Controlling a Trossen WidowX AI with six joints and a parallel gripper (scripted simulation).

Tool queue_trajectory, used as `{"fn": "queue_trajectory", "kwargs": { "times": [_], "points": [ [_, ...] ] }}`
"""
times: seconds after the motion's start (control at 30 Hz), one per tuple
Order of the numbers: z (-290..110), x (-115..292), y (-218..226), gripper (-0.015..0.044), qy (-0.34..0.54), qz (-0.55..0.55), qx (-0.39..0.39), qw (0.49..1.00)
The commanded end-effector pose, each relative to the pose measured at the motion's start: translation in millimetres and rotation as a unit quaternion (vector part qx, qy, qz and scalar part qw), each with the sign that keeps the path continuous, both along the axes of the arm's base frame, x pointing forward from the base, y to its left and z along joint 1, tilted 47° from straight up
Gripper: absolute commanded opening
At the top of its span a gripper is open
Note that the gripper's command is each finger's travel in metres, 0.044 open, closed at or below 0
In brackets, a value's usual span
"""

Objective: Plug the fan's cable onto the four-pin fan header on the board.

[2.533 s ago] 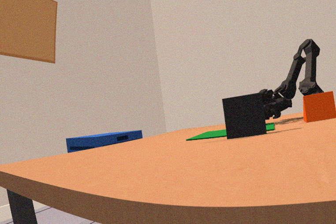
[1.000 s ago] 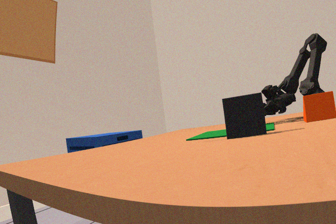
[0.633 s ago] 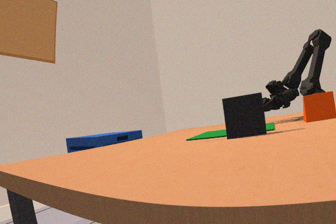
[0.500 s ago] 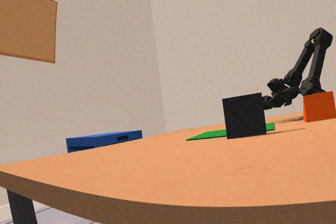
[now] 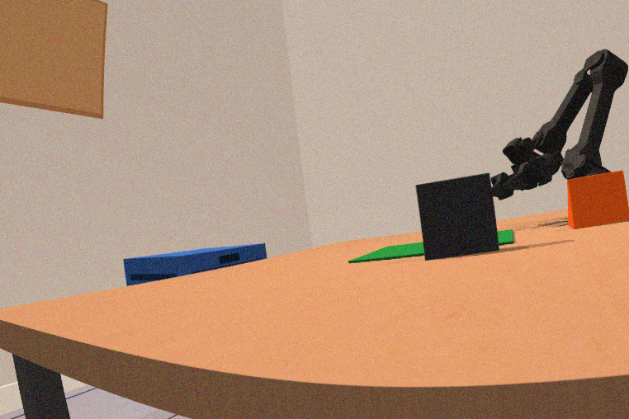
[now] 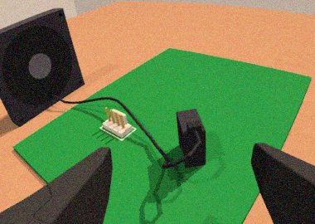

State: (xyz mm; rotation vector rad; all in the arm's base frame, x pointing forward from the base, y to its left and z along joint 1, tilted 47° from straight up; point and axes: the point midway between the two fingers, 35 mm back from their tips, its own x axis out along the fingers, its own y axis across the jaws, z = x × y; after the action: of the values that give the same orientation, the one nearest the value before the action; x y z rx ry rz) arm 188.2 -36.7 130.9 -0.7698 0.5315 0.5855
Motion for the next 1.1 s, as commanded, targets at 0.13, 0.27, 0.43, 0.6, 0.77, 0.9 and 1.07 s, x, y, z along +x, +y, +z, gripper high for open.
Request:
{"fn": "queue_trajectory", "kwargs": {
  "times": [0.13,0.27,0.43,0.6,0.77,0.9,1.07],
  "points": [
    [-8.6,-1.2,5.3,0.0440,0.094,-0.025,0.032,0.995],
    [-13.2,-2.6,7.8,0.0440,0.139,-0.039,0.042,0.989],
    [-18.4,-4.7,10.7,0.0440,0.194,-0.058,0.047,0.978],
    [-22.8,-7.2,13.0,0.0440,0.246,-0.078,0.045,0.965],
    [-26.4,-9.7,14.7,0.0440,0.294,-0.100,0.036,0.950],
    [-28.7,-11.7,15.6,0.0440,0.329,-0.119,0.024,0.937],
    [-30.6,-13.8,16.3,0.0440,0.368,-0.143,0.004,0.919]
  ]
}}
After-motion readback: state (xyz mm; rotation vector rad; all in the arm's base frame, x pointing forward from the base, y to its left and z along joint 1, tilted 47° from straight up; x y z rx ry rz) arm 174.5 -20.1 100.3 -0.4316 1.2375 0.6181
